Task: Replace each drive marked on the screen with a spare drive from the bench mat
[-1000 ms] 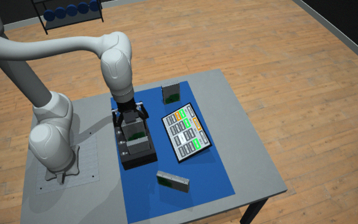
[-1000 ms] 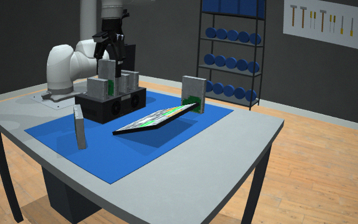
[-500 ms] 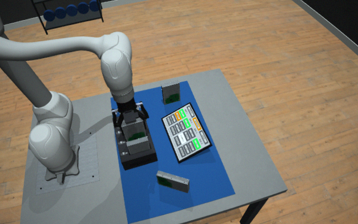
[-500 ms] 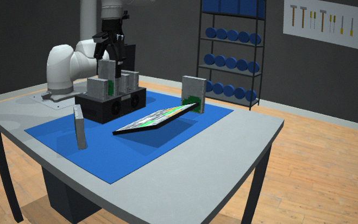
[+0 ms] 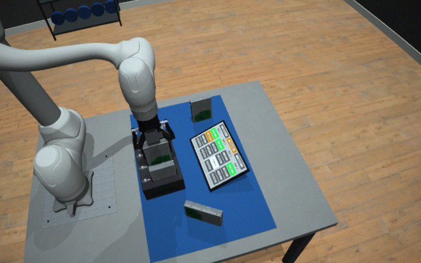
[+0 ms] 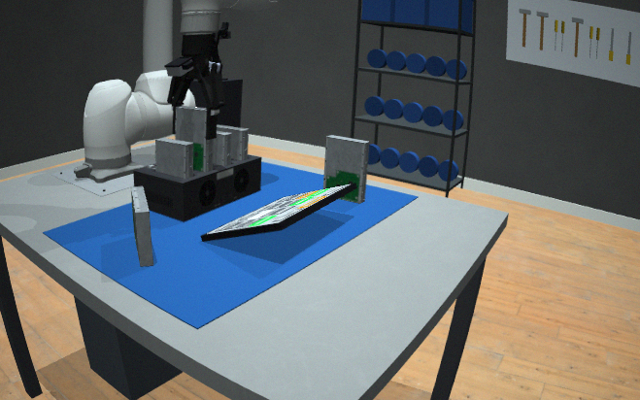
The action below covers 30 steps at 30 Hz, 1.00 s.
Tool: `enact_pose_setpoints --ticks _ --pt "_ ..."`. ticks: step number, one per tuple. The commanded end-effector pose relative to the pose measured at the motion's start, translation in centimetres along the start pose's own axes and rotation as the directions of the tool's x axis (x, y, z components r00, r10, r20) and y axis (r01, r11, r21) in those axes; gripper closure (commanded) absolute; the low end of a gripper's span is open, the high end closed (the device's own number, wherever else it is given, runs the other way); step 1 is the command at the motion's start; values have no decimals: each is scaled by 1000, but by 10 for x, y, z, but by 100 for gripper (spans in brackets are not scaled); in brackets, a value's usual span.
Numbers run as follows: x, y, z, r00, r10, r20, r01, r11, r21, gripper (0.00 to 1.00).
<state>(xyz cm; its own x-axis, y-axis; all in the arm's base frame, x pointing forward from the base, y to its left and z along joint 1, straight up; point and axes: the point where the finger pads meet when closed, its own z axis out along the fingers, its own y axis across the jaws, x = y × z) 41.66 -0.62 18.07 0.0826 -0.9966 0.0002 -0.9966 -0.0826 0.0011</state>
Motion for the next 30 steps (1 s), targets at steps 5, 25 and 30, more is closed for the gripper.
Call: enact_pose_setpoints --ticks 5,25,30 --pt "0 0 0 1000 0 0 0 1000 1 90" --pt "0 0 5 1000 0 0 0 1000 1 90" --pt "0 0 7 1000 0 0 0 1000 1 90"
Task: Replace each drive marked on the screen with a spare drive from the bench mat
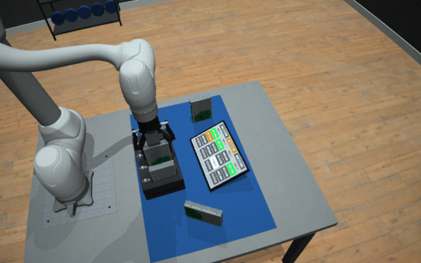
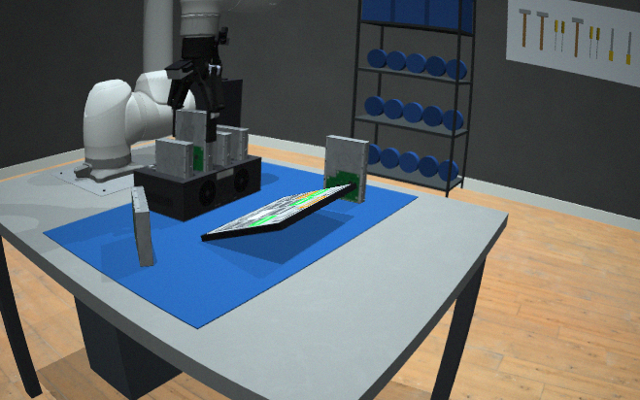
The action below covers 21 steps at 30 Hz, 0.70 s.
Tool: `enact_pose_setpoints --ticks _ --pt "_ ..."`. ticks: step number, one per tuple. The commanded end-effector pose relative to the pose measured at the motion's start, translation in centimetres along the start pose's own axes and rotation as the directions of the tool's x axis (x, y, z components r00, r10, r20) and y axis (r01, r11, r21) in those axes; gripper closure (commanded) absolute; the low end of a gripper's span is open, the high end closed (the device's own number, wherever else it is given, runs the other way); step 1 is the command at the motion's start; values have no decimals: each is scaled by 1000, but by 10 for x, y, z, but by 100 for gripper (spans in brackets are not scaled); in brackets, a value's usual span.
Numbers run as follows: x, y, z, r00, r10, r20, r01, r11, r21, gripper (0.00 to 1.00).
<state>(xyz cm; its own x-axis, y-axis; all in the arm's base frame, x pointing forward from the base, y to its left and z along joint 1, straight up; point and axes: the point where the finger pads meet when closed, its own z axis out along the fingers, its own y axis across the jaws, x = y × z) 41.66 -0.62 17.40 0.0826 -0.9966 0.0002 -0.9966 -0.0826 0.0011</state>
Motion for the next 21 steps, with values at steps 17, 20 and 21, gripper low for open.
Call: enact_pose_setpoints --ticks 17,20,21 --pt "0 0 12 1000 0 0 0 1000 1 90" --pt "0 0 15 1000 0 0 0 1000 1 90" --pt "0 0 16 1000 0 0 0 1000 1 90"
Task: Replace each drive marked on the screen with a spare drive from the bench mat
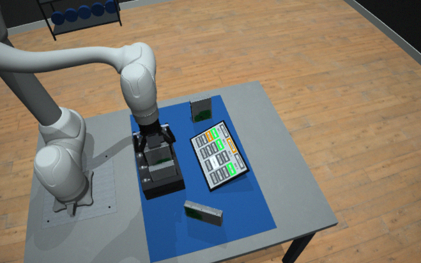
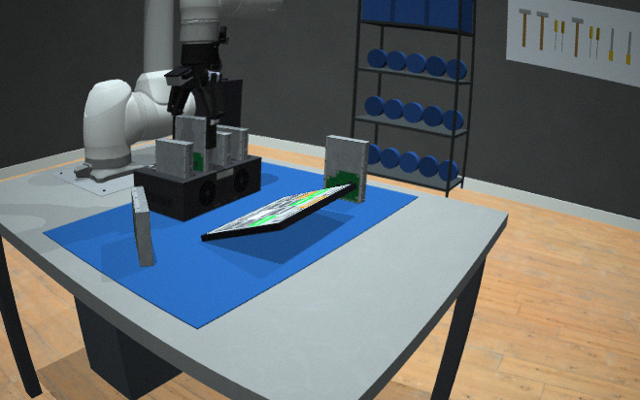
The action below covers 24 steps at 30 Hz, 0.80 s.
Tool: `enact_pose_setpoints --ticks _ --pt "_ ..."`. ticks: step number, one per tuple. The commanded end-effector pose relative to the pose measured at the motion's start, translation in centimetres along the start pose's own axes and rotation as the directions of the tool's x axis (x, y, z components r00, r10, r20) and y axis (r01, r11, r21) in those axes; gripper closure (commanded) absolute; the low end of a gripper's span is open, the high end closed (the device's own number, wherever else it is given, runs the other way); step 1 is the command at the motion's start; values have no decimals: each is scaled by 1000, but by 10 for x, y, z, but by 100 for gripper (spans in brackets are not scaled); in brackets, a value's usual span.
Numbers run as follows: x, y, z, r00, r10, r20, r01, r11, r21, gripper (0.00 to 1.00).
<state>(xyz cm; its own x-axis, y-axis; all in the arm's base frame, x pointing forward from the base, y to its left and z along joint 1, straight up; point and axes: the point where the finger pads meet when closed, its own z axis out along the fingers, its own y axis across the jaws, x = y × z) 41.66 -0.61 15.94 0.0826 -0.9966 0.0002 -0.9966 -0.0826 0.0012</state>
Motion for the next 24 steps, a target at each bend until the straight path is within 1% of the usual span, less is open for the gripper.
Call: enact_pose_setpoints --ticks 1,24 --pt "0 0 2 1000 0 0 0 1000 1 90" --pt "0 0 23 1000 0 0 0 1000 1 90"
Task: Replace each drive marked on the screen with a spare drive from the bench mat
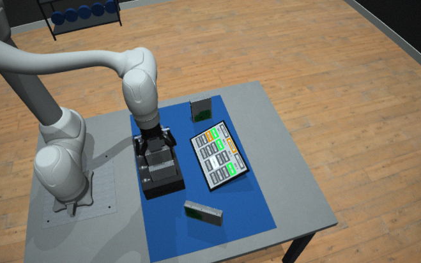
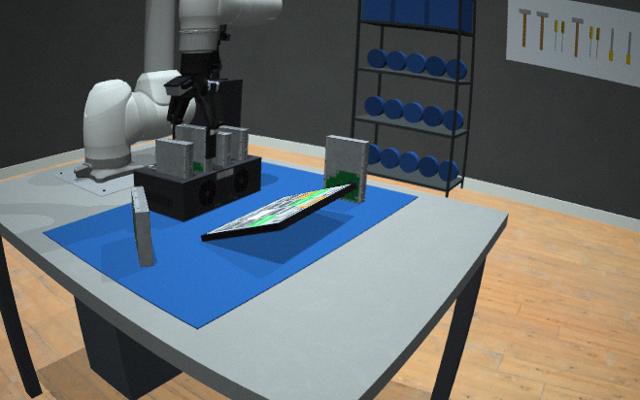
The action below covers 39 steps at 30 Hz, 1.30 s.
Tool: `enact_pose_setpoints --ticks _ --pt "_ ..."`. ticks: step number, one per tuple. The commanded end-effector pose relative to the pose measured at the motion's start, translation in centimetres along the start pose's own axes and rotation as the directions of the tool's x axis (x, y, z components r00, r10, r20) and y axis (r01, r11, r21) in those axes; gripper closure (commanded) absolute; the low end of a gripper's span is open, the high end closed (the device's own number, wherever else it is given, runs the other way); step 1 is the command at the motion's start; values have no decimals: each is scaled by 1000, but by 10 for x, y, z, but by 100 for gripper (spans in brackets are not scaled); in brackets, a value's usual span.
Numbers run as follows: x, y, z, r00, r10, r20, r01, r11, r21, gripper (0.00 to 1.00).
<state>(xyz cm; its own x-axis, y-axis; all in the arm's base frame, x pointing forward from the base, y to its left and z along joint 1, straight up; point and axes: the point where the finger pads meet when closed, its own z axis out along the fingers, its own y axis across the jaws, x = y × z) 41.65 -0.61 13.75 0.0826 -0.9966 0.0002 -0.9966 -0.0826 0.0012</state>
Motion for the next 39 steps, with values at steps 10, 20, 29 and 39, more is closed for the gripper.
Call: enact_pose_setpoints --ticks 10,20,29,39 --pt "0 0 8 1000 0 0 0 1000 1 90" --pt "0 0 14 1000 0 0 0 1000 1 90" --pt "0 0 18 1000 0 0 0 1000 1 90" --pt "0 0 21 1000 0 0 0 1000 1 90"
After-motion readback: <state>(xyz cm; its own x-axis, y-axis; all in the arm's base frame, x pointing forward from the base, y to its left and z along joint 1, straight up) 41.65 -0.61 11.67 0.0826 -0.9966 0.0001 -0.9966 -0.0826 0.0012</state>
